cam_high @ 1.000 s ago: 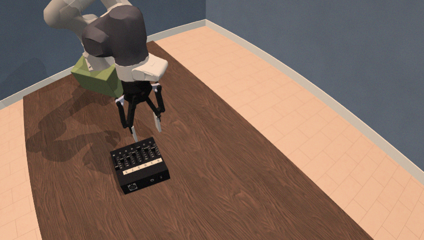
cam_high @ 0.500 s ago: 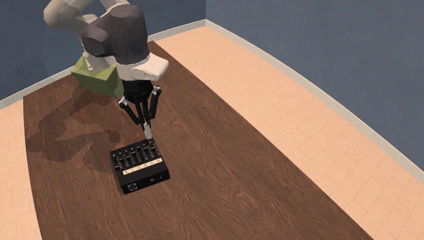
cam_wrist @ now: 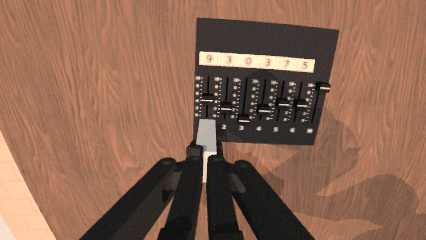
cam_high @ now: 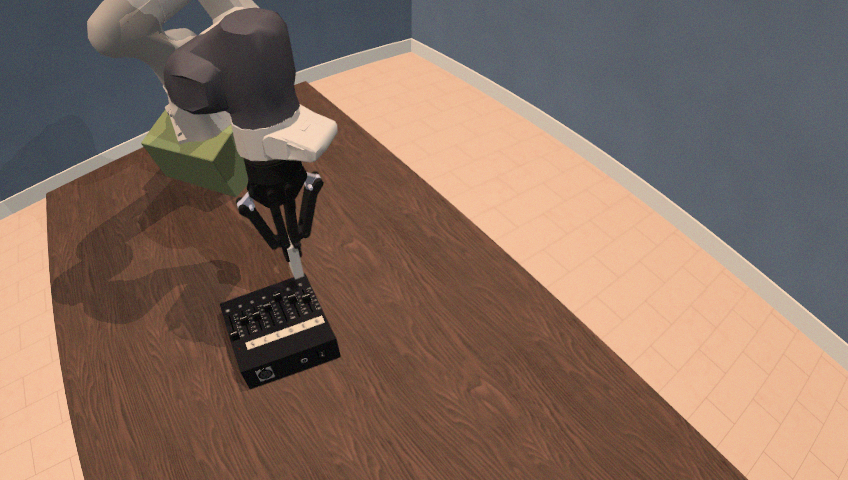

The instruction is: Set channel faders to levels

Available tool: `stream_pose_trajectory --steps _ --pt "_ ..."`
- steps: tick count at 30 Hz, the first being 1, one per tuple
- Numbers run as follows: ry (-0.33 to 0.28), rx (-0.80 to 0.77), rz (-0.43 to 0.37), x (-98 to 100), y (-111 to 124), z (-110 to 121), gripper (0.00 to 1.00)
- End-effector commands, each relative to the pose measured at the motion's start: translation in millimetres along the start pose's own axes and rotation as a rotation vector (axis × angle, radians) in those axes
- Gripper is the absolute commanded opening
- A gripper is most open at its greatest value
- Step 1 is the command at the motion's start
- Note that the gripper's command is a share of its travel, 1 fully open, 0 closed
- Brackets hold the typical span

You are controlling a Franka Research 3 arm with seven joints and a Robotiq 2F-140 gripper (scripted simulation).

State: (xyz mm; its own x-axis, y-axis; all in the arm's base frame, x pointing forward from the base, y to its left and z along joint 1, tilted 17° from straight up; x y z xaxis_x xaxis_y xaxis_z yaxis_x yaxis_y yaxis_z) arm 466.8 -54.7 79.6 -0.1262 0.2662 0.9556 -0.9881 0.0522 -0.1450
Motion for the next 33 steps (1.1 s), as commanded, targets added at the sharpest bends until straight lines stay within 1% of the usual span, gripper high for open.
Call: stream_pose_trajectory --steps 1,20,33 --pt "0.000 -0.006 0.002 -0.6 0.2 -1.1 0.00" --pt "0.002 -0.007 0.001 -6.3 0.2 -1.2 0.00" --pt "0.002 -0.007 0.001 -16.2 0.1 -1.4 0.00"
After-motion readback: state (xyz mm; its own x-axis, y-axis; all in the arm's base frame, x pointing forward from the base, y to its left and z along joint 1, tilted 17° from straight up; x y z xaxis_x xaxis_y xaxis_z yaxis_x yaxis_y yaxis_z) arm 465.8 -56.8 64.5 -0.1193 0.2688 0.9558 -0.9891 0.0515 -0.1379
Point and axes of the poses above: the point where the finger pads meet when closed, its own x axis back along the fingers, its own z axis across the jaws, y = z × x, the point moved 3 cm from there along x, back along the fingers, and after that the axes turned 11 degrees about x, right-handed, at the moved point
